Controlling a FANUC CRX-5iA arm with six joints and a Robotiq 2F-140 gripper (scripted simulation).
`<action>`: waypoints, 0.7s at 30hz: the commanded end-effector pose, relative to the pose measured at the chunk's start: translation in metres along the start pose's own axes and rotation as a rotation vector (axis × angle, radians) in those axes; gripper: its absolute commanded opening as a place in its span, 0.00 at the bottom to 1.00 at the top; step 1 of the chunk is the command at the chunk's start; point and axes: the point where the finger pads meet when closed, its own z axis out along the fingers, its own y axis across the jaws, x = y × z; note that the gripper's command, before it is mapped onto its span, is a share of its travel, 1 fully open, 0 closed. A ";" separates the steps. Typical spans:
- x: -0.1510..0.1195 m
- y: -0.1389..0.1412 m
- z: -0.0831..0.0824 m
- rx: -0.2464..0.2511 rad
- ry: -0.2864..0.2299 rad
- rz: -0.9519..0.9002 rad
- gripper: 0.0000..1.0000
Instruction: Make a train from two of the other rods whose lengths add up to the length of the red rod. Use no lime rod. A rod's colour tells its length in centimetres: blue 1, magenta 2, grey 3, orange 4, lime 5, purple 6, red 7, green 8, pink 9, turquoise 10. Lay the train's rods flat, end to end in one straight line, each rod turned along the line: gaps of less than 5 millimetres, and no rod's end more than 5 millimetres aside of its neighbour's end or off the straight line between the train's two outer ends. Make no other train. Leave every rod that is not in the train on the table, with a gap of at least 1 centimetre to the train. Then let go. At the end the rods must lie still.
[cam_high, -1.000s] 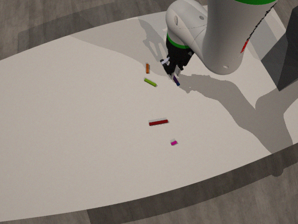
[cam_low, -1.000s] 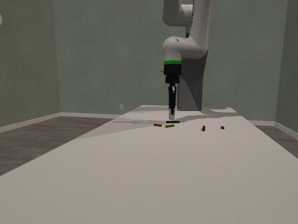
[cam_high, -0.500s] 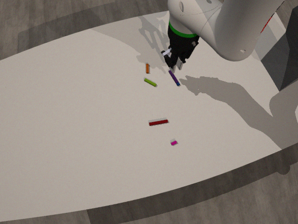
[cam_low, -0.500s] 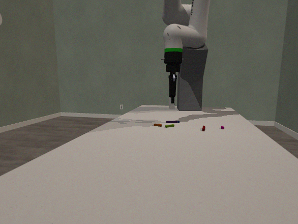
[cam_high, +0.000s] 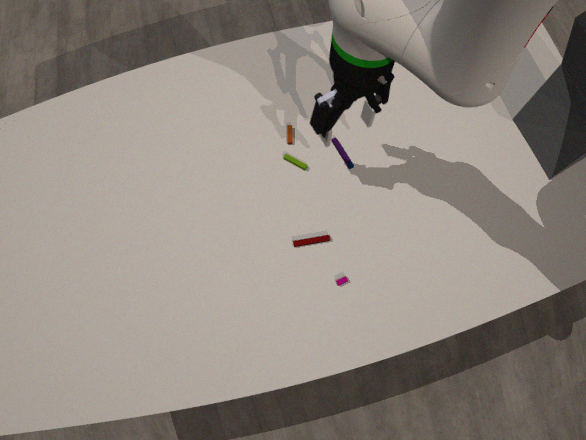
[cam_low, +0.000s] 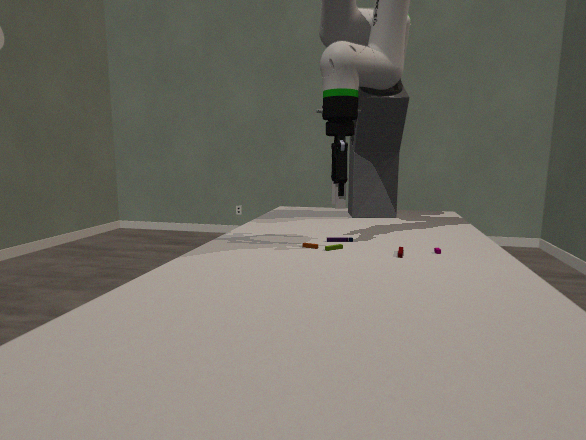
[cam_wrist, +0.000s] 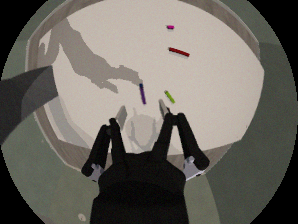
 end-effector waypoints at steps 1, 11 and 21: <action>0.000 0.000 0.000 0.000 0.000 0.000 1.00; 0.000 0.000 0.000 0.000 0.000 0.000 1.00; 0.000 0.000 -0.010 0.000 0.000 0.000 1.00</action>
